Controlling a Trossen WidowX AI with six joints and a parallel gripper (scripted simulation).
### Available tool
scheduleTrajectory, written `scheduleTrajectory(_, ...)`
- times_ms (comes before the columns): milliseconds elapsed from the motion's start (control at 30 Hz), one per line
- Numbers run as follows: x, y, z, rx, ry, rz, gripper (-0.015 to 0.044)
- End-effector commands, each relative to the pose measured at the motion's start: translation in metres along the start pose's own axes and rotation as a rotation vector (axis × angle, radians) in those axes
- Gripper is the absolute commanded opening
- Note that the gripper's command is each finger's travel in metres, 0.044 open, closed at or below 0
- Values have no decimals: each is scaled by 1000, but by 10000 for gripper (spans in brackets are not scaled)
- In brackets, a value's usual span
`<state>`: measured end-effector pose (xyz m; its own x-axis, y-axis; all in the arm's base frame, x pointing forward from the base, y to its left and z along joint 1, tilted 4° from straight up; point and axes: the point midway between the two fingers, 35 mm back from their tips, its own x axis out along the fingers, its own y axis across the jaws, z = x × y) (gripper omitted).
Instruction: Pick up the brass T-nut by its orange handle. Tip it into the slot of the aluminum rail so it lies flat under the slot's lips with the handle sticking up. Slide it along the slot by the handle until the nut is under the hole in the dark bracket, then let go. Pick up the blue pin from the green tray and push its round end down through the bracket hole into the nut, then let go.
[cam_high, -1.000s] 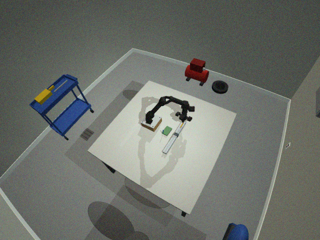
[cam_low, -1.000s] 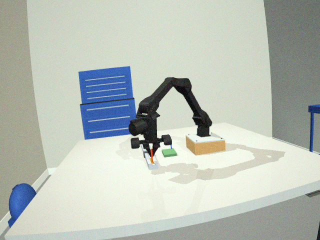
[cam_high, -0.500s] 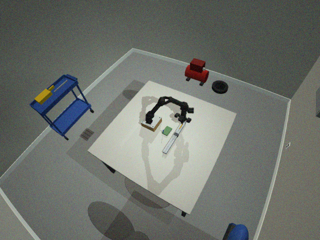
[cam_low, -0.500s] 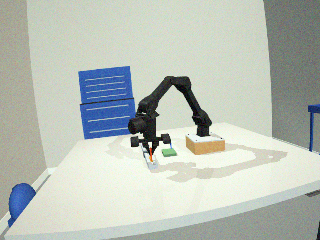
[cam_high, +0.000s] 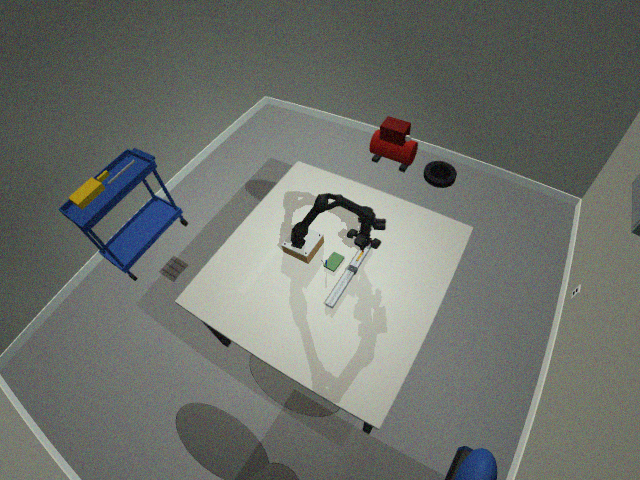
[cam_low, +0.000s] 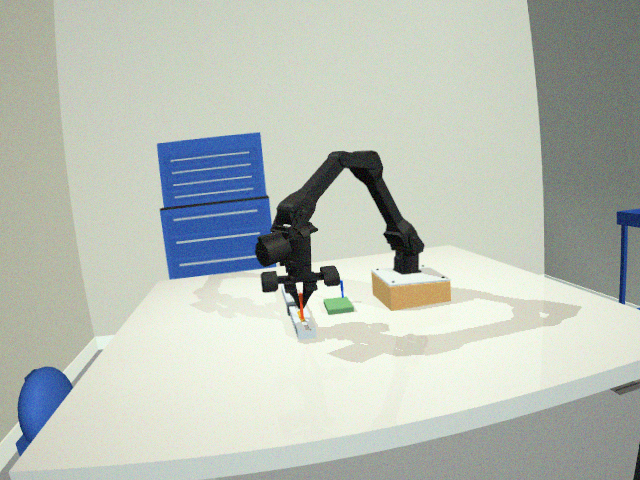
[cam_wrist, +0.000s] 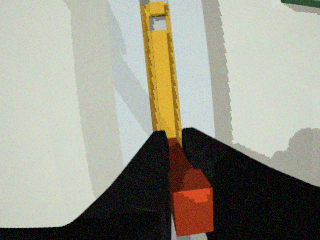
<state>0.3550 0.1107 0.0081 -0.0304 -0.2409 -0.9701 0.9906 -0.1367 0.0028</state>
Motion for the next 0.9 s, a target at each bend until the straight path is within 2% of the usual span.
scheduleTrajectory(0,2,0,7,-5,-4,2,-150)
scheduleTrajectory(867,15,1,49,-5,-7,2,-150)
